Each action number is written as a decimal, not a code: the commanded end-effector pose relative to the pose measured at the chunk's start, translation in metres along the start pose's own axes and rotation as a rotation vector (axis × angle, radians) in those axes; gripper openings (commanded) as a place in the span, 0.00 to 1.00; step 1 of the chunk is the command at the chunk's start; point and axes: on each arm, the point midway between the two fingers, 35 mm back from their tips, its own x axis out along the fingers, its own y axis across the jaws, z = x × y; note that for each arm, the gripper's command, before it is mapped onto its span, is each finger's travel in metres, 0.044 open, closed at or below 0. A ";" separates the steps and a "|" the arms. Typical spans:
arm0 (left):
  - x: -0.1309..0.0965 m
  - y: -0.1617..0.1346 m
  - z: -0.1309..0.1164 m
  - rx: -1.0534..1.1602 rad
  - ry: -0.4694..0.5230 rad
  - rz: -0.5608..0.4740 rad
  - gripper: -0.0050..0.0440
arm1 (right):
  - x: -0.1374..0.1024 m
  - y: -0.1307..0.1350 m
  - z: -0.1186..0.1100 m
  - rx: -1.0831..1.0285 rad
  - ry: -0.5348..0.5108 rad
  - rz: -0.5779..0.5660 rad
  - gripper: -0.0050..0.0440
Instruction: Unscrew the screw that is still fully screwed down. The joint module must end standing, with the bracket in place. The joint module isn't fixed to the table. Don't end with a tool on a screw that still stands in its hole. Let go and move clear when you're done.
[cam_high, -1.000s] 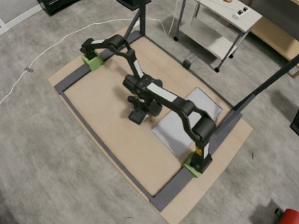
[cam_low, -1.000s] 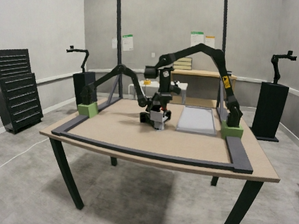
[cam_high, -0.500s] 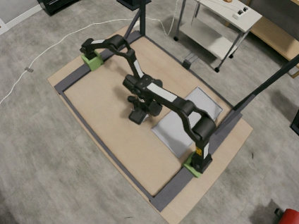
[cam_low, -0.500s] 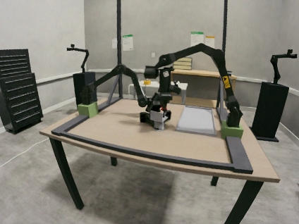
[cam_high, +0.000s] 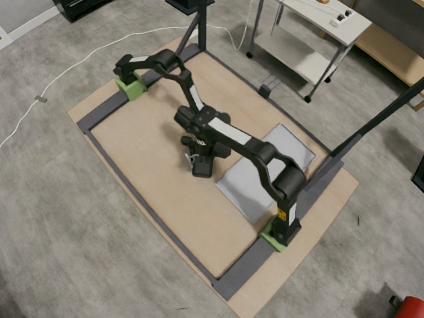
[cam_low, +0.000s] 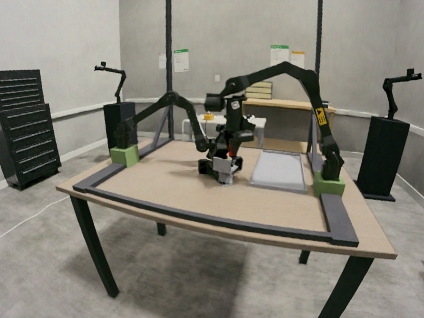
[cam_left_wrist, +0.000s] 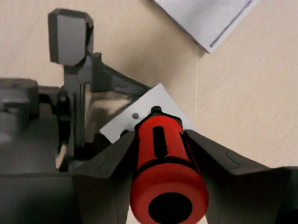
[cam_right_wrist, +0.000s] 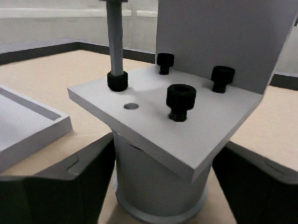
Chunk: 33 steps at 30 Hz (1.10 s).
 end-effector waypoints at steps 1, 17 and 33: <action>0.001 0.001 0.000 -0.103 0.003 0.005 0.37 | 0.001 0.006 0.015 0.036 -0.011 0.003 0.60; 0.001 0.001 0.000 -0.600 -0.002 0.008 0.37 | 0.001 0.006 0.015 0.036 -0.011 0.003 0.60; 0.000 0.001 -0.001 -1.098 -0.004 0.010 0.37 | 0.001 0.006 0.015 0.036 -0.011 0.003 0.60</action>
